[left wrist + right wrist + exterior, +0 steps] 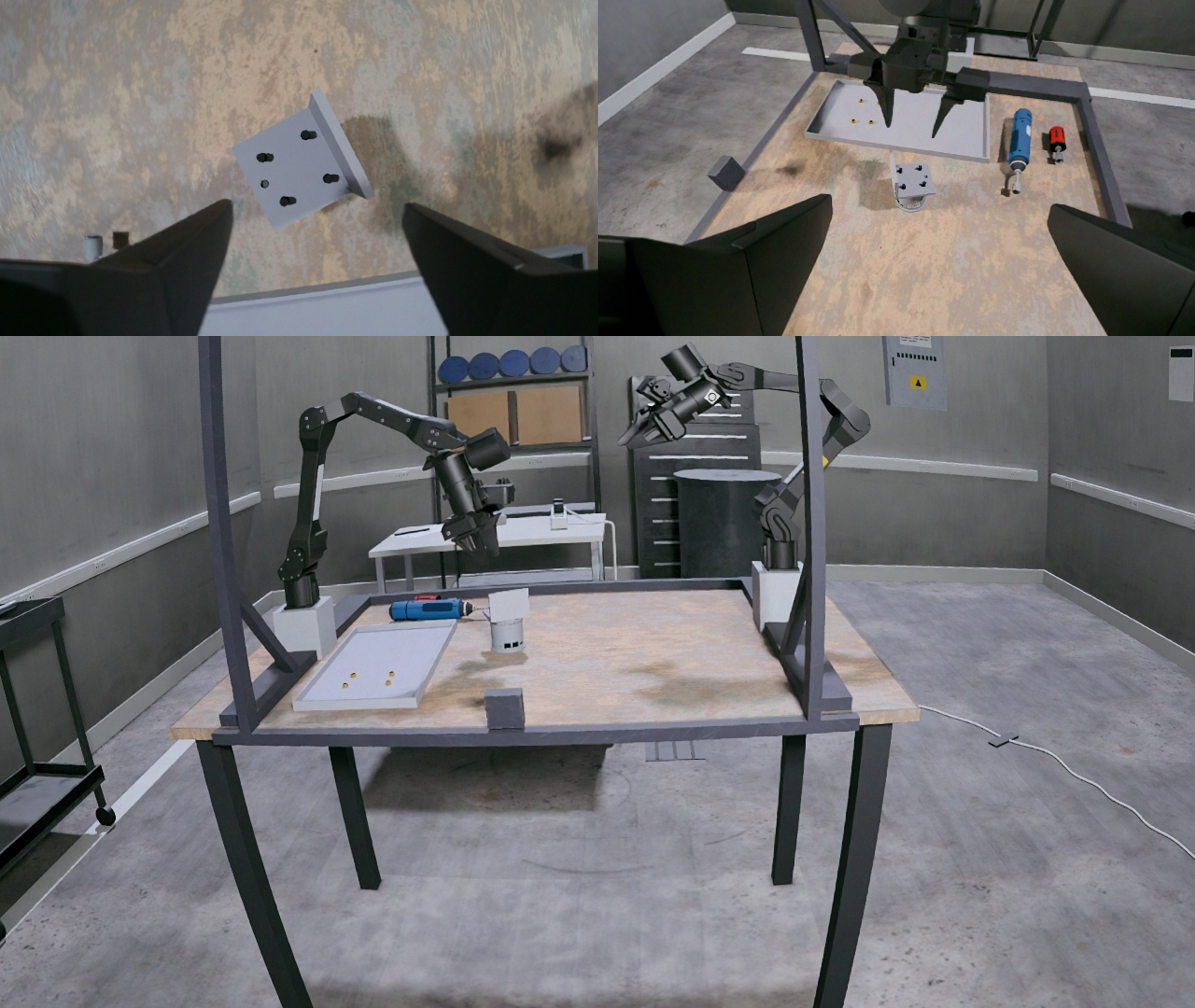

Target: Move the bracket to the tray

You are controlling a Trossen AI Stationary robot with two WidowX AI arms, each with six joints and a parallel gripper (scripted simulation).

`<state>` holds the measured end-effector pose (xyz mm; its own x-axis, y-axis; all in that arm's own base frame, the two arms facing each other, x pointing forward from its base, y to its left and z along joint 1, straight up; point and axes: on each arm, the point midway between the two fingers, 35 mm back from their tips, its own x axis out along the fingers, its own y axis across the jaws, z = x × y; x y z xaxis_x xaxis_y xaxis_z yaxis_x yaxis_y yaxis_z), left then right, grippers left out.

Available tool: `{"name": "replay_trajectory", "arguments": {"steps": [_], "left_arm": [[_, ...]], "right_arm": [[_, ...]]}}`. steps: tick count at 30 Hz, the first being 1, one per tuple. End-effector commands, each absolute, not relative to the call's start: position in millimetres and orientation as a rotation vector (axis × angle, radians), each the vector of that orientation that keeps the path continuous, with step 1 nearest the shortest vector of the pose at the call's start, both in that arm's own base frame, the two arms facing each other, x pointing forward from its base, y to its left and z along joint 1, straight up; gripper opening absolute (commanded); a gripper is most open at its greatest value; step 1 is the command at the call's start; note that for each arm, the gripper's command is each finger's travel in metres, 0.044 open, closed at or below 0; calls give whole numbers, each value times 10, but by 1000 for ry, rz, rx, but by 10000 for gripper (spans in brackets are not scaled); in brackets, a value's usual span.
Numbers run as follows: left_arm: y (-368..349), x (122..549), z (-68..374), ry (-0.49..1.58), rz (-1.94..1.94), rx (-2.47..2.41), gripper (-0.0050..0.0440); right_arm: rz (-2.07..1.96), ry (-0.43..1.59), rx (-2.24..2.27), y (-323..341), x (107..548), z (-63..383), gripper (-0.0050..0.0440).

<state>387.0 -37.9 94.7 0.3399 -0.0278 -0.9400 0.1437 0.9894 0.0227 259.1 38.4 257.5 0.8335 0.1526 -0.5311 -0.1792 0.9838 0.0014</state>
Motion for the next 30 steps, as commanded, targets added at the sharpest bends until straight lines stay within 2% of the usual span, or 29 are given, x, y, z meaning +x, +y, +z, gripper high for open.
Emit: {"name": "replay_trajectory", "arguments": {"steps": [1, 6, 30], "left_arm": [[-389, 3960, 1020, 1205, -198, 231, 248], [-417, 4019, 1004, 1204, -378, 464, 130], [-462, 4226, 922, 1013, -1093, 1296, 130]], "right_arm": [[177, 543, -50, 382, 2586, 2632, 440], [177, 543, -50, 382, 2586, 2632, 440], [177, 543, -50, 382, 2586, 2632, 440]]}}
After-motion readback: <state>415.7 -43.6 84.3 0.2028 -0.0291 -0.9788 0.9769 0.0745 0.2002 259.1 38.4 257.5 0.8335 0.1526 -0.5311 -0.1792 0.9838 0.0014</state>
